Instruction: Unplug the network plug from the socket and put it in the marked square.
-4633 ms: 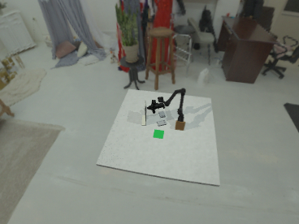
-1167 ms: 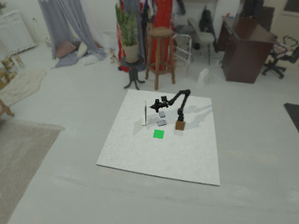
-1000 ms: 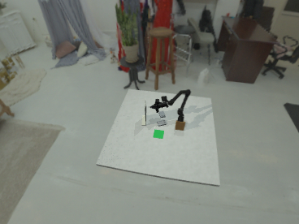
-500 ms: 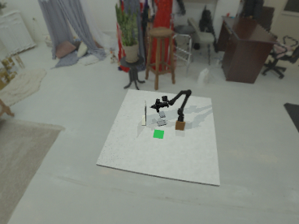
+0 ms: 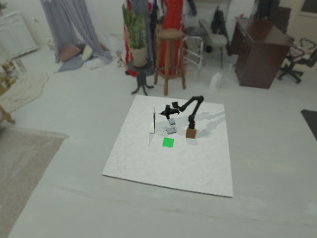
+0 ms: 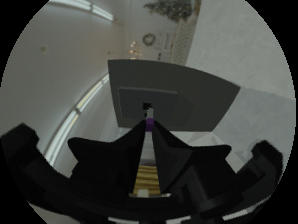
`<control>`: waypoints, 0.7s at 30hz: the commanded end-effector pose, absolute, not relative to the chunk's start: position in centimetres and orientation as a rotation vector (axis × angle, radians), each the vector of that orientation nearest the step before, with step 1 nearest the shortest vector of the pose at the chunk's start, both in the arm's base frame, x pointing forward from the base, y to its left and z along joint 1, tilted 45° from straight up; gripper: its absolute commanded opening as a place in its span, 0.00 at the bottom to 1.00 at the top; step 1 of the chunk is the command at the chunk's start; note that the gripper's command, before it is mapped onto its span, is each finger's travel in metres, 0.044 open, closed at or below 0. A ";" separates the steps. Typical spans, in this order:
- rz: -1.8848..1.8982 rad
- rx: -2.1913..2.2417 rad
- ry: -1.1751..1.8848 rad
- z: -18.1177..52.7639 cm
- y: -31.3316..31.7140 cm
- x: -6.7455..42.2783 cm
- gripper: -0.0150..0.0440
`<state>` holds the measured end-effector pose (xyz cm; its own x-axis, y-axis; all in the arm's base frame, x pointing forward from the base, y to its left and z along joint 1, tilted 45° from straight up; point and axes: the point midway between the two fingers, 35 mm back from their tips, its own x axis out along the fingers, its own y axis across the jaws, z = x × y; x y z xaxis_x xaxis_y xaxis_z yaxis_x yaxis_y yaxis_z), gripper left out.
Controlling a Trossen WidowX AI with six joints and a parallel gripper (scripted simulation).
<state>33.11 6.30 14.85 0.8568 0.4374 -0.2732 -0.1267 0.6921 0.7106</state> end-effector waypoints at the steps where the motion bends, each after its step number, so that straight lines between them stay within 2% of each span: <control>1: 0.330 0.742 0.454 14.7 6.3 32.8 0.25; 21: 0.327 0.745 0.449 15.1 5.9 32.4 0.25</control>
<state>32.40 5.88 15.14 0.8567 0.4373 -0.2735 -0.1267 0.6924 0.7103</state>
